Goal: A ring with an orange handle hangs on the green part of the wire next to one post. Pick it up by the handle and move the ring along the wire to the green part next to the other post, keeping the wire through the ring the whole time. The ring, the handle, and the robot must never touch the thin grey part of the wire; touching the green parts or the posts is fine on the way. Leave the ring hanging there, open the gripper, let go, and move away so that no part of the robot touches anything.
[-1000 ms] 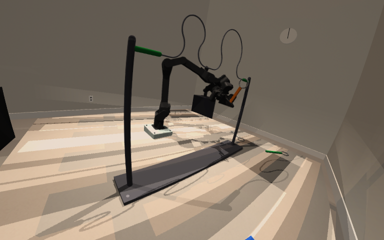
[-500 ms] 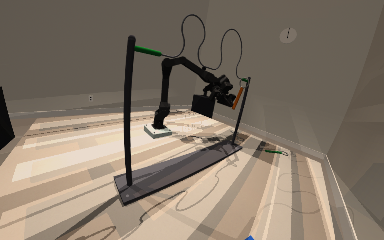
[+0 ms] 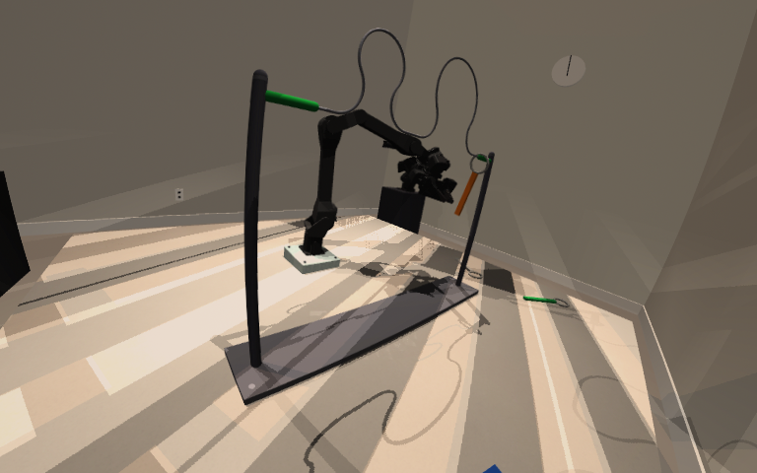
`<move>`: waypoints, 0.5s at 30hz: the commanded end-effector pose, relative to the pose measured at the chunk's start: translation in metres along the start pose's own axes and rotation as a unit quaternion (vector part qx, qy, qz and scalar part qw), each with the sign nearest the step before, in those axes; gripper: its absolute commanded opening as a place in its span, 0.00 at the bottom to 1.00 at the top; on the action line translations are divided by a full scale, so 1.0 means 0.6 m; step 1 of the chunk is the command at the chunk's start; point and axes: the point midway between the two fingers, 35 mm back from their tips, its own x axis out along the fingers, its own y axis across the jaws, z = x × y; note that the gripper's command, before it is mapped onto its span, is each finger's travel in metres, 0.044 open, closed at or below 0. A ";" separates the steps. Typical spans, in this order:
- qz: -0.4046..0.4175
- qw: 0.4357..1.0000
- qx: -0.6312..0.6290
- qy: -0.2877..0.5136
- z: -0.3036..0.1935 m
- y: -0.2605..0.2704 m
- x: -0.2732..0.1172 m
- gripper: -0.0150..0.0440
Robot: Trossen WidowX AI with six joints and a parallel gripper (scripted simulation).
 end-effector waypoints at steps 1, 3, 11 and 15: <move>-0.001 1.000 0.005 -0.003 0.004 -0.001 -0.009 0.53; -0.001 1.000 0.005 -0.003 0.004 -0.001 -0.009 0.53; -0.001 1.000 0.005 -0.003 0.004 -0.001 -0.009 0.53; -0.001 1.000 0.005 -0.003 0.004 -0.001 -0.009 0.53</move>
